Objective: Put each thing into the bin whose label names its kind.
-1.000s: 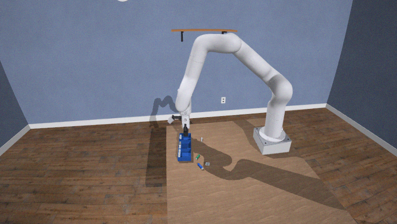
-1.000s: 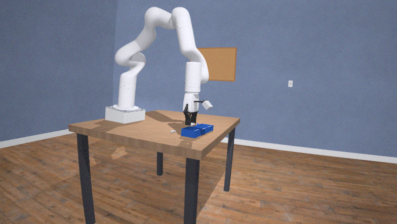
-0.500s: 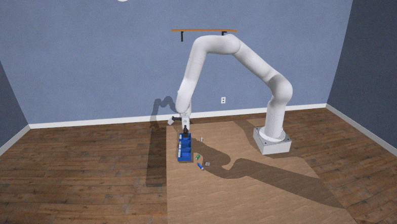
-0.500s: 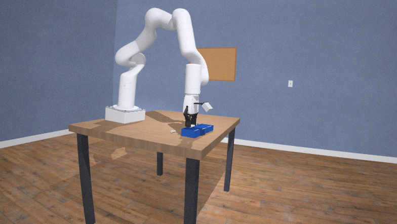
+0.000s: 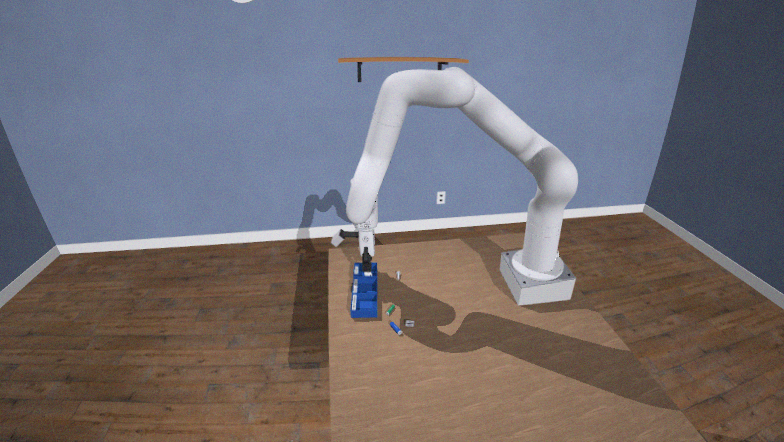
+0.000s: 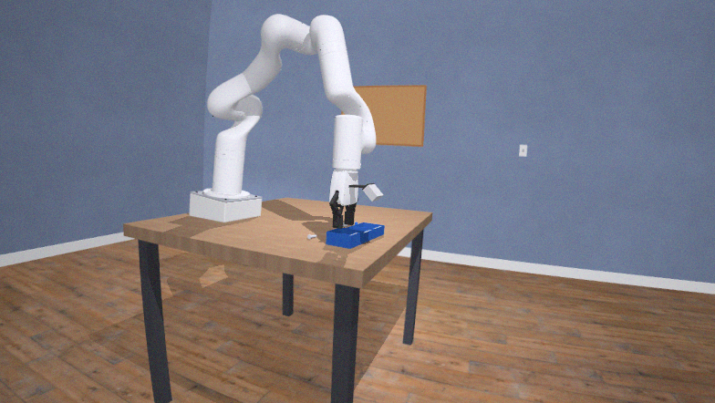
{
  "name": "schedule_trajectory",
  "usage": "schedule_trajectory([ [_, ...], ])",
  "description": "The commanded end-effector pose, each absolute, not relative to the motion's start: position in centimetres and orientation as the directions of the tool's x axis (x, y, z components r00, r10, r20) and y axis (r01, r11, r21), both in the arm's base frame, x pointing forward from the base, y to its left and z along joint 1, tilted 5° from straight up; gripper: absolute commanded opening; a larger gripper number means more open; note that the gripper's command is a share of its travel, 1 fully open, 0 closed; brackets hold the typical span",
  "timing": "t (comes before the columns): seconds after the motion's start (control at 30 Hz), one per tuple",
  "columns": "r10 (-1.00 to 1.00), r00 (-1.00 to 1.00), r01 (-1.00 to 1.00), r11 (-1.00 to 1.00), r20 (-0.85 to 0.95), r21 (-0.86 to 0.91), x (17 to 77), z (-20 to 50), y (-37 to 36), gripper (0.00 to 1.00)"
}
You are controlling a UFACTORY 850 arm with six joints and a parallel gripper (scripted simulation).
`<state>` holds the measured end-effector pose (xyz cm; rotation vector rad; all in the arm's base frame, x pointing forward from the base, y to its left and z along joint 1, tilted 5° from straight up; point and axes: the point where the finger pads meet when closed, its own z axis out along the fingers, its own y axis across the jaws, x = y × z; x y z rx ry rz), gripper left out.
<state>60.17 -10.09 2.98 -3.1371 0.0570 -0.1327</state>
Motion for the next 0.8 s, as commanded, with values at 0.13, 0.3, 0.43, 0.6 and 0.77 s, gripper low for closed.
schedule_trajectory([
  [0.13, -0.036, 0.996, -0.036, -0.999, 0.086, -0.002, 60.3, 3.1, -10.1, 0.71],
  [0.3, -0.036, 0.996, -0.036, -0.999, 0.086, -0.002, 60.2, 4.1, -10.1, 0.71],
  [0.43, -0.036, 0.996, -0.036, -0.999, 0.086, -0.002, 60.2, 4.1, -10.1, 0.71],
  [0.6, -0.086, 0.993, -0.086, -0.996, 0.086, -0.007, 59.3, 4.1, -10.1, 0.29],
  [0.77, -0.272, 0.959, -0.271, -0.962, 0.082, -0.024, 55.2, 4.3, -10.0, 0.29],
])
